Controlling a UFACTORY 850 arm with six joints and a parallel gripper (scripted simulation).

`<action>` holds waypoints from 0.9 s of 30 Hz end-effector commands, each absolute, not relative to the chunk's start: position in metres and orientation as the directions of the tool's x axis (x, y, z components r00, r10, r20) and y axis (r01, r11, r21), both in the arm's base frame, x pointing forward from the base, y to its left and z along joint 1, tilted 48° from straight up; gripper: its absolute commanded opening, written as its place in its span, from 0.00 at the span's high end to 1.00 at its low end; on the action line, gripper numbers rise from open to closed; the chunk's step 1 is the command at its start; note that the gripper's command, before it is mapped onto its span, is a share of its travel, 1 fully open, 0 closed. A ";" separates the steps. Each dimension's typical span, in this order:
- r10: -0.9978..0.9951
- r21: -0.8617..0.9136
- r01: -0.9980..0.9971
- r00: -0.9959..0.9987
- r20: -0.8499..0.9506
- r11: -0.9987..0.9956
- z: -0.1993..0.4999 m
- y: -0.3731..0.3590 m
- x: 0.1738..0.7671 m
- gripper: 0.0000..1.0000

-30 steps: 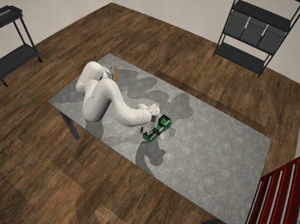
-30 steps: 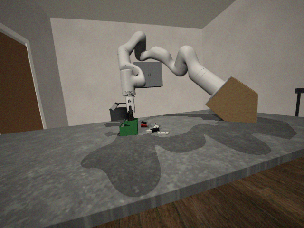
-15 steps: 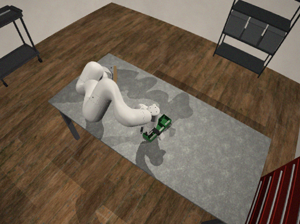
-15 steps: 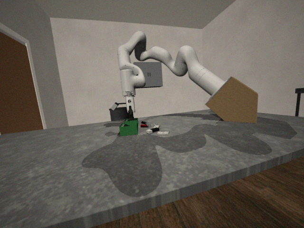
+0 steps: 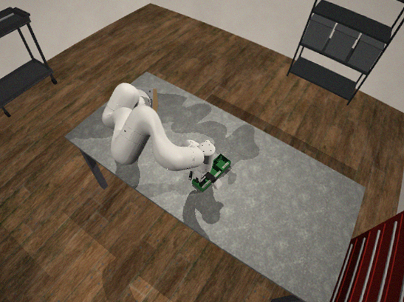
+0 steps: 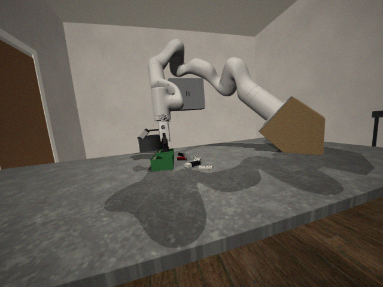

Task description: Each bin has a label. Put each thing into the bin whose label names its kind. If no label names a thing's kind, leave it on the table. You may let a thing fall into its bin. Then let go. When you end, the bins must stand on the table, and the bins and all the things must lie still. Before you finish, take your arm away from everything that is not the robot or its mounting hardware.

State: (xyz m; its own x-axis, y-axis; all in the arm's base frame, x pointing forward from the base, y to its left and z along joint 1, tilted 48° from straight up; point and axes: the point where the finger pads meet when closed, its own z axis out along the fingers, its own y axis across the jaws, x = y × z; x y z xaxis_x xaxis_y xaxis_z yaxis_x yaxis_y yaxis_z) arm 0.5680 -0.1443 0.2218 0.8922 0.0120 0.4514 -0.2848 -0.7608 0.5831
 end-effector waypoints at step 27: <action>0.012 0.583 -0.285 0.892 0.453 -0.761 0.254 -0.114 0.552 0.93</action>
State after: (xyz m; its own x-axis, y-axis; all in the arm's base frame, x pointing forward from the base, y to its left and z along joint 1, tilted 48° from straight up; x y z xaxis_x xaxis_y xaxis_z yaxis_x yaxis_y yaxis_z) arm 0.5543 -0.1182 0.2491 0.8916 0.0121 0.4526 -0.2853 -0.7612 0.5824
